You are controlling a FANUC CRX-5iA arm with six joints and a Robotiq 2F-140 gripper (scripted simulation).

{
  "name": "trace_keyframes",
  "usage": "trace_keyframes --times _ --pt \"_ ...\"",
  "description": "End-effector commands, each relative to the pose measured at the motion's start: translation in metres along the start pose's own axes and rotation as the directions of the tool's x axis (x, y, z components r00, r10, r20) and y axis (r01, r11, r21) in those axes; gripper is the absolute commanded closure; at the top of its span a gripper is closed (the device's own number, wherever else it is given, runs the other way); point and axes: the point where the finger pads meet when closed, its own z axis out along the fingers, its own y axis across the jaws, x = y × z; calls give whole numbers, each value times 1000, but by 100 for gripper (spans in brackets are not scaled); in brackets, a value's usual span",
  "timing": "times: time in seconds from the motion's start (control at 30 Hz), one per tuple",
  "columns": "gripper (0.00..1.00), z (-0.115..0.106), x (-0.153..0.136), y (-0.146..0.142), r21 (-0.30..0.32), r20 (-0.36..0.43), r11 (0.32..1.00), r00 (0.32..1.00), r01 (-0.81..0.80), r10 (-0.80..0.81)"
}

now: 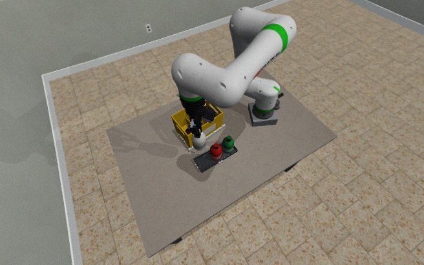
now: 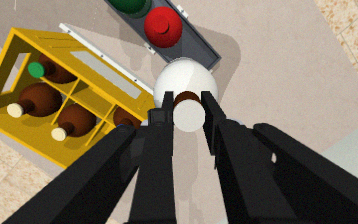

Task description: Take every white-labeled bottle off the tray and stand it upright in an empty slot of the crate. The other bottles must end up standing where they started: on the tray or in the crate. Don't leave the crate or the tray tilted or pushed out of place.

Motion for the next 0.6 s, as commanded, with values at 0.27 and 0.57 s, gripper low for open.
trace_keyframes --times 0.27,0.57 --pt "90 -1 -11 -11 -1 1 1000 1000 0 0" --pt "90 -1 -20 -21 -1 1 1000 1000 0 0"
